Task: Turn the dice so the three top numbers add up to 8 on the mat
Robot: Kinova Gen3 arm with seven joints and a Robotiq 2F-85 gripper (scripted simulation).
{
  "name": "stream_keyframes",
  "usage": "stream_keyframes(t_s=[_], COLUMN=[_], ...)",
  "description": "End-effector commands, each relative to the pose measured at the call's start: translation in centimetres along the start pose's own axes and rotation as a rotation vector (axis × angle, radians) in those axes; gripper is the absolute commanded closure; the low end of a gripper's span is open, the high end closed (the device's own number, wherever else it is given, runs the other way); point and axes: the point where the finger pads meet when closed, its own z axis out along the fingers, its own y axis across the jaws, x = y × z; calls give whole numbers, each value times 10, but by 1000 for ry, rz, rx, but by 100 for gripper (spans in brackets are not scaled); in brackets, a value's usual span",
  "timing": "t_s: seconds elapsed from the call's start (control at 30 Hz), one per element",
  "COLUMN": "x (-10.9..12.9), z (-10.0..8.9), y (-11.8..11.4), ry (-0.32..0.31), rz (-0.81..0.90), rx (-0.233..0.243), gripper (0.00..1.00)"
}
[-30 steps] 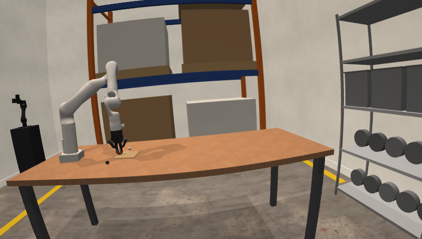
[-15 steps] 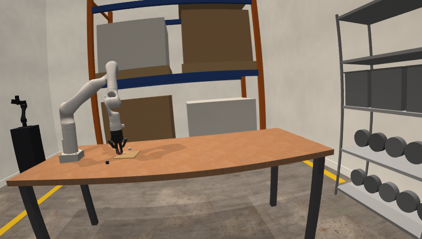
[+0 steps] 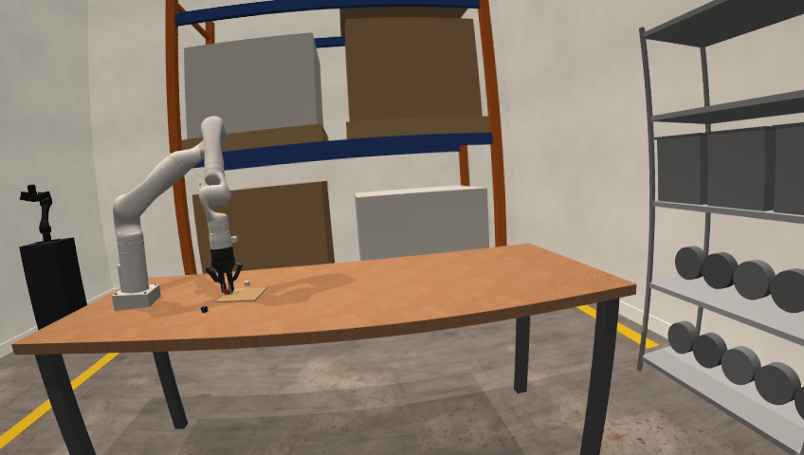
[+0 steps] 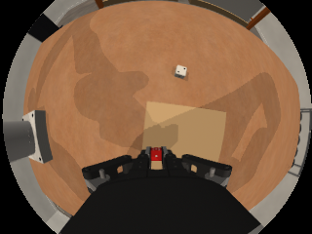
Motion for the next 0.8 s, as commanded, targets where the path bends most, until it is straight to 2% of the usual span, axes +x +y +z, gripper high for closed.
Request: stream_keyframes(t_s=[0.0,0.77], x=[0,0], z=[0,2], y=[0,0], ry=[0,0], rz=[0,0], rx=[-1,-1], gripper=[89,89])
